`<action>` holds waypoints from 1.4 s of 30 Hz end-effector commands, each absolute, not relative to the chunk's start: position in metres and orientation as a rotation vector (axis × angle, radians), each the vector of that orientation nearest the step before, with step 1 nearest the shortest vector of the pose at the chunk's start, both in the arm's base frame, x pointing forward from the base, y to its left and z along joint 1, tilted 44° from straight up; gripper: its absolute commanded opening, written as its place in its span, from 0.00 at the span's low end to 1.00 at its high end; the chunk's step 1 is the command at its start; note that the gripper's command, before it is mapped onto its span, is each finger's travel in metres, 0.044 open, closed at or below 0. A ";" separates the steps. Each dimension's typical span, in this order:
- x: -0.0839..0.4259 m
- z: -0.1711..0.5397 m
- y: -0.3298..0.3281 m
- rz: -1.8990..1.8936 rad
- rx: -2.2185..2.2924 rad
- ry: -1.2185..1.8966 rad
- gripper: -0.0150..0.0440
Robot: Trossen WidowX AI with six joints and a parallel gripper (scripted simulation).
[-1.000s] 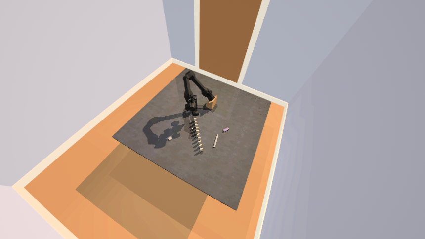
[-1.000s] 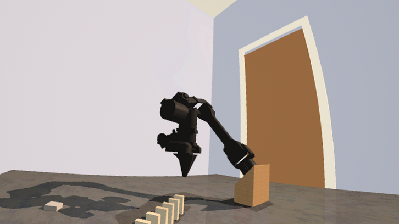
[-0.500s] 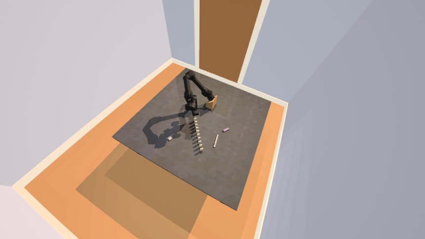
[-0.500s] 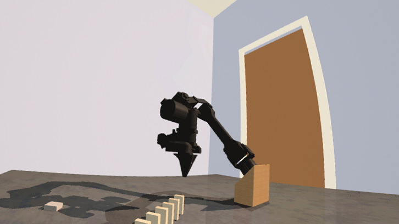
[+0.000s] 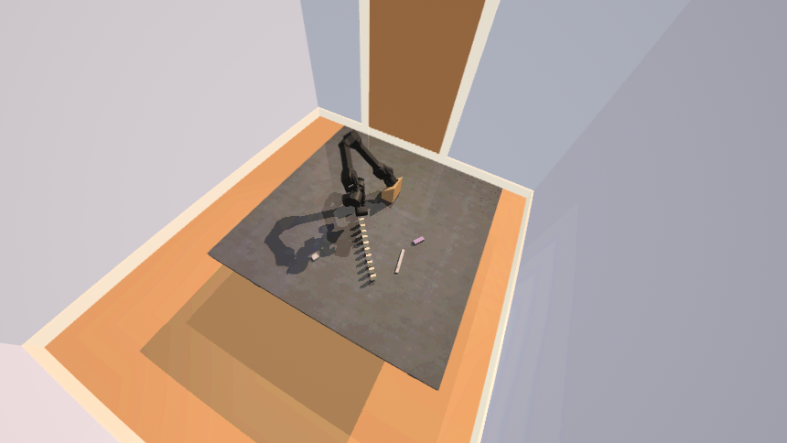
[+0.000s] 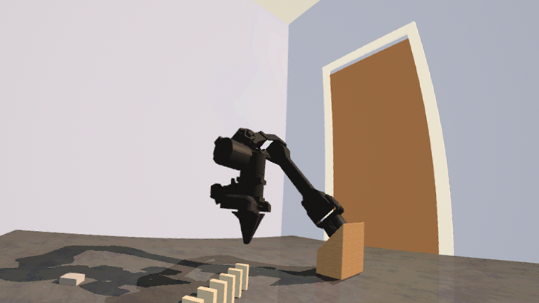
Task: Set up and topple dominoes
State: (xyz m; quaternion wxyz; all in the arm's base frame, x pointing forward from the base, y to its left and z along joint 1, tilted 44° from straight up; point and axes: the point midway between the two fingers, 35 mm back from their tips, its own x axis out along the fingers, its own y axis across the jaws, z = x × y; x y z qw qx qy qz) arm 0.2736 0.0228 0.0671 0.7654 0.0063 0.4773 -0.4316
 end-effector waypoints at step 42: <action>0.322 0.028 0.000 -0.980 0.102 1.041 0.25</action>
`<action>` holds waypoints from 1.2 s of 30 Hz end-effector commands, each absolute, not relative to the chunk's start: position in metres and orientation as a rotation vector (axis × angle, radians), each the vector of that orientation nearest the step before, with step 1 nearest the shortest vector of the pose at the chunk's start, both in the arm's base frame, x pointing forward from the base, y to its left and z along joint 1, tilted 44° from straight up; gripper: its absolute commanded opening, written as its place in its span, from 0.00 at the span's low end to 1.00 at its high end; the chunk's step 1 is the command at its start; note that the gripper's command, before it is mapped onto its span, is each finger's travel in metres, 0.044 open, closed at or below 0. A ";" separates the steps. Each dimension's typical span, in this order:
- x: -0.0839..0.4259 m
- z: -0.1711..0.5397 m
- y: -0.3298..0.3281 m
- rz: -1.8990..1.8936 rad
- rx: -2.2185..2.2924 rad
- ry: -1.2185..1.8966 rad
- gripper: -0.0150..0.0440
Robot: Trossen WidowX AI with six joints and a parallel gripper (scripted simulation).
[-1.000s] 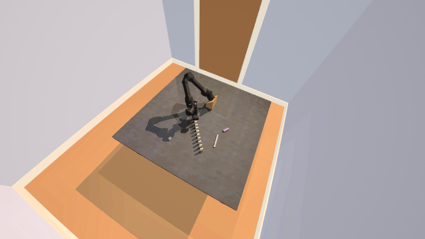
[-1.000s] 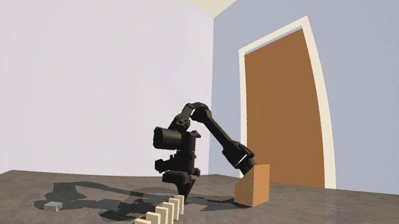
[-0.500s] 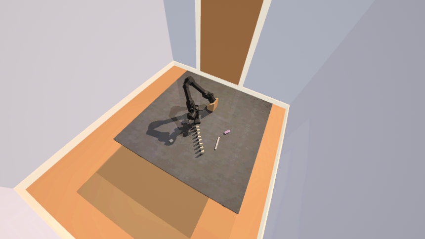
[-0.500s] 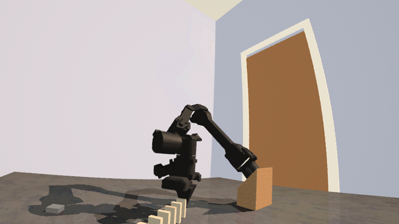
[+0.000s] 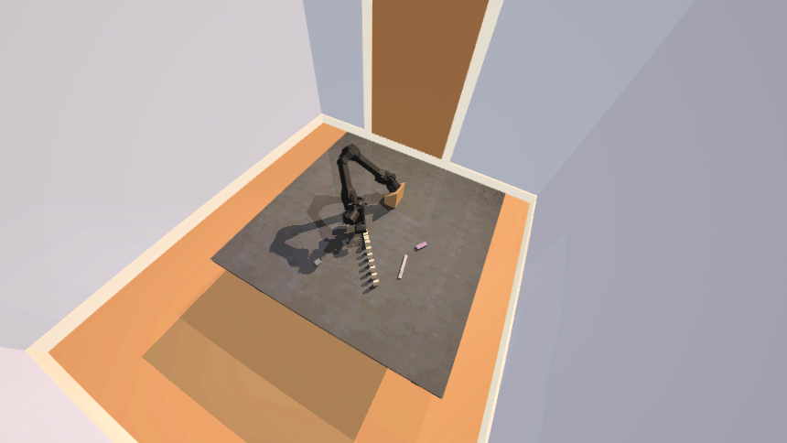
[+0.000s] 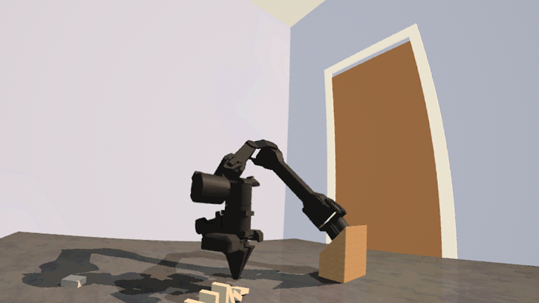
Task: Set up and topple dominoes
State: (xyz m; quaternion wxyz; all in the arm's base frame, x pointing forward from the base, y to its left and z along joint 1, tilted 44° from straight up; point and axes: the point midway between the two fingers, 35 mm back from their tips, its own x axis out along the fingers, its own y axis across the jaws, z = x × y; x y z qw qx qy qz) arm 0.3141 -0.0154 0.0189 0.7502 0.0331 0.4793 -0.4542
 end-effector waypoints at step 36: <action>0.309 0.037 0.049 -0.957 -0.002 1.047 0.25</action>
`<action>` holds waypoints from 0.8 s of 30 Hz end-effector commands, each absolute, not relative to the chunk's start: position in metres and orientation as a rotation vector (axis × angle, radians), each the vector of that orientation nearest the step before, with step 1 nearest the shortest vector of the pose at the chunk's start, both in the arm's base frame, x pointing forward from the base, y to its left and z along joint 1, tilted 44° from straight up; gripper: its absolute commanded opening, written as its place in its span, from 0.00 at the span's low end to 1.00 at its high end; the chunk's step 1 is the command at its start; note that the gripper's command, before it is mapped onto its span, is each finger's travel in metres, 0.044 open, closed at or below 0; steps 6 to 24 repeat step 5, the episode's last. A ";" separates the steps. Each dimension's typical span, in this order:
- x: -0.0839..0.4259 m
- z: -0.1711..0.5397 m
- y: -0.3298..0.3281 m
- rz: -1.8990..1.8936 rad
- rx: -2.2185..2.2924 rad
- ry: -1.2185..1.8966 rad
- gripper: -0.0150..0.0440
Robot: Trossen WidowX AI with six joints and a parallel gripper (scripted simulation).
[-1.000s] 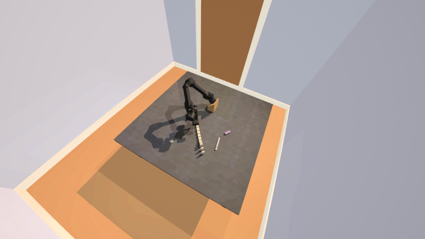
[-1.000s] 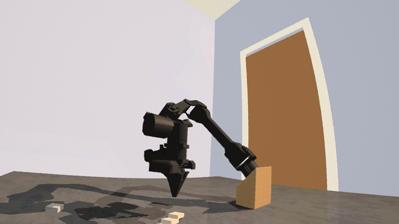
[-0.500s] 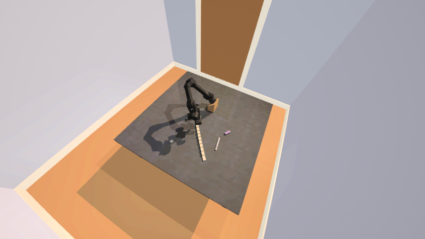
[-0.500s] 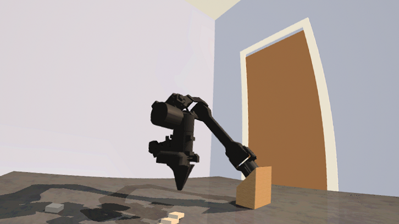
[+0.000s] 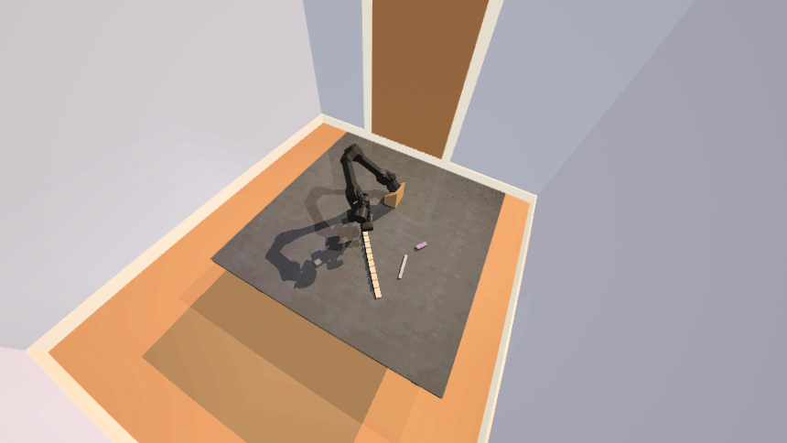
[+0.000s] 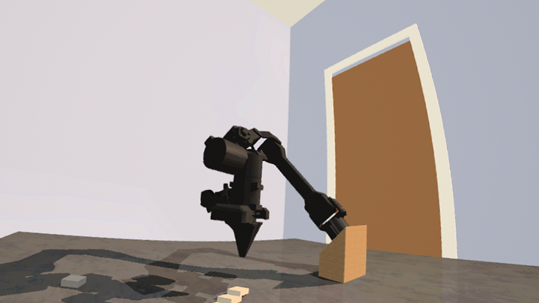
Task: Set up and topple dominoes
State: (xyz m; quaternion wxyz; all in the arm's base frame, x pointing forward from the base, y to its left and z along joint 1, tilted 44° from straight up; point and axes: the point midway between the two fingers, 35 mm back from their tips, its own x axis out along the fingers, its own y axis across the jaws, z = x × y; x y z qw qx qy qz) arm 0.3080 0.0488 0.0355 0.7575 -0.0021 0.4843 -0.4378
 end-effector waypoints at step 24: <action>0.309 0.037 0.049 -0.957 -0.002 1.047 0.25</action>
